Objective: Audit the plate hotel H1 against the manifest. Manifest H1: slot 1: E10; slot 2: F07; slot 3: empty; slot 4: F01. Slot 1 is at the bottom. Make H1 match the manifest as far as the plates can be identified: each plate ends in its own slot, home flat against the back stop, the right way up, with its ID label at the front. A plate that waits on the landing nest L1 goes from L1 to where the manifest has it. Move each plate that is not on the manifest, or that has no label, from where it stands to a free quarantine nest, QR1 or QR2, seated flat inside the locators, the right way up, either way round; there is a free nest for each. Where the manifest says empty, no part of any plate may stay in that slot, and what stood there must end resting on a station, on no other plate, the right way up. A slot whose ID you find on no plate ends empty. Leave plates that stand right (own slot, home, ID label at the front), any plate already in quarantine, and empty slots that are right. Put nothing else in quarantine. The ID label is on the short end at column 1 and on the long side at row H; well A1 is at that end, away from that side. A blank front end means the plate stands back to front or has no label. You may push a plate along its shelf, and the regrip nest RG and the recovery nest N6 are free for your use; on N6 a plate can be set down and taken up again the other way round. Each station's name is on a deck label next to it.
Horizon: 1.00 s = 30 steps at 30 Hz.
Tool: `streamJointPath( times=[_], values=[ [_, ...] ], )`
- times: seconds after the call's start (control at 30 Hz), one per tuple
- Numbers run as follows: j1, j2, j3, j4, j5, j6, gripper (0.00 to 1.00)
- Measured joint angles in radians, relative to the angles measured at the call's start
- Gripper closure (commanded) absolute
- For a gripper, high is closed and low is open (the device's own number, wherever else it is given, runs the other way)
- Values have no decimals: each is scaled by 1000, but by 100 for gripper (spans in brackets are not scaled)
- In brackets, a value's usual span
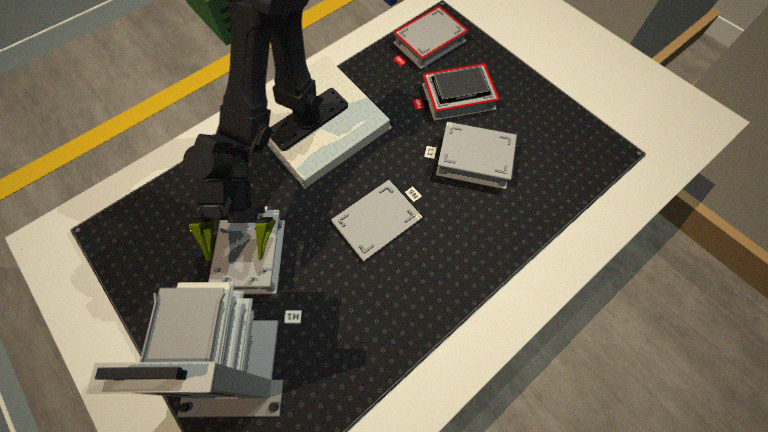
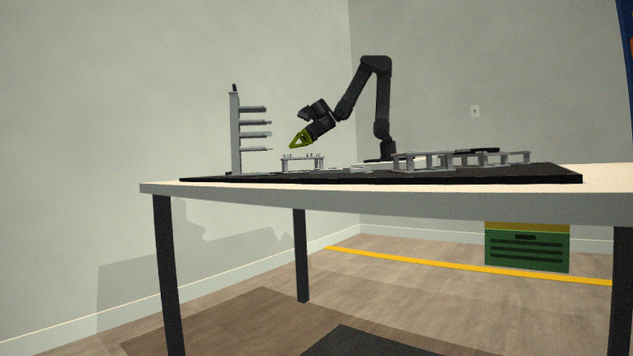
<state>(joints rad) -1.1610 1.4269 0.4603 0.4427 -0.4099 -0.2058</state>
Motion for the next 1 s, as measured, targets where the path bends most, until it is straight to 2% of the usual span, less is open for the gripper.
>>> streamJointPath(
  times=[0.13, 1.0],
  values=[
    [11, 24, 16, 10, 9, 6, 0],
    [13, 25, 21, 11, 15, 9, 0]
  ],
)
